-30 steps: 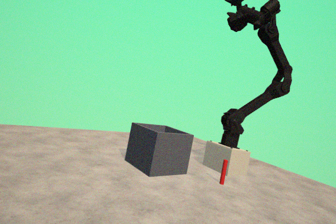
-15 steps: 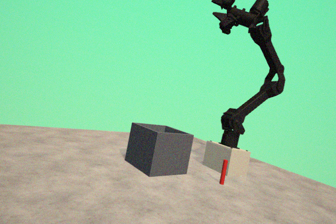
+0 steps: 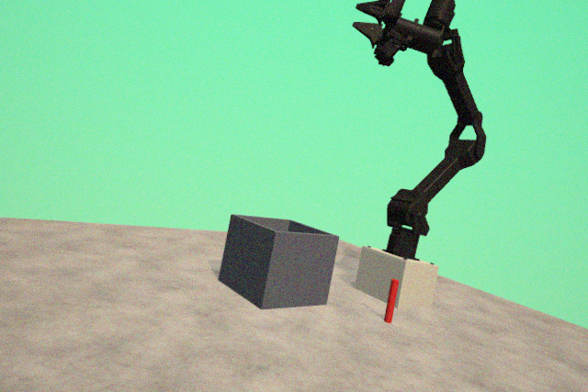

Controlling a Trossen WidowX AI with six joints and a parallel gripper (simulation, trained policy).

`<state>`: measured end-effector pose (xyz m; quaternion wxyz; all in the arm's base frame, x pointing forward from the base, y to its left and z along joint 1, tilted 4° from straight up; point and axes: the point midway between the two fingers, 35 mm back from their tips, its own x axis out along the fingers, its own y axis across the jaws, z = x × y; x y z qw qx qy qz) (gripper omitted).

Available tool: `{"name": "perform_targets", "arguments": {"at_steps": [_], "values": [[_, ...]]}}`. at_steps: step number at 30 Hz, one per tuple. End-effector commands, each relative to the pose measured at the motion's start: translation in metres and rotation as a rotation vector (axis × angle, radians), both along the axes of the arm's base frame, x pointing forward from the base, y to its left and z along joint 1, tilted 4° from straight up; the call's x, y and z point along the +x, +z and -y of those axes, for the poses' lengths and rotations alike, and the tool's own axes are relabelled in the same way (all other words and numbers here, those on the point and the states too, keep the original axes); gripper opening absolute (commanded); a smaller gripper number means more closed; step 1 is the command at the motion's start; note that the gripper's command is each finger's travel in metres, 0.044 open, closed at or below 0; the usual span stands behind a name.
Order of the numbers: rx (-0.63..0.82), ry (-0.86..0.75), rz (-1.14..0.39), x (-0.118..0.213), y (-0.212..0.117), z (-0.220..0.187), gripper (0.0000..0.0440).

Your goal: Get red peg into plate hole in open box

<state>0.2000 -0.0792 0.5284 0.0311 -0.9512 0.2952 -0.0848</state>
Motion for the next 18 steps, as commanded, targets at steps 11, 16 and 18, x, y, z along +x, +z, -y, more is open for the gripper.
{"name": "perform_targets", "arguments": {"at_steps": [11,16,18], "values": [[-0.054,0.277,-0.232,0.052,-0.061,-0.063,0.036],[-0.102,0.381,-0.326,0.064,-0.085,-0.089,0.0359],[-0.125,0.422,-0.365,0.067,-0.095,-0.1,0.0358]]}}
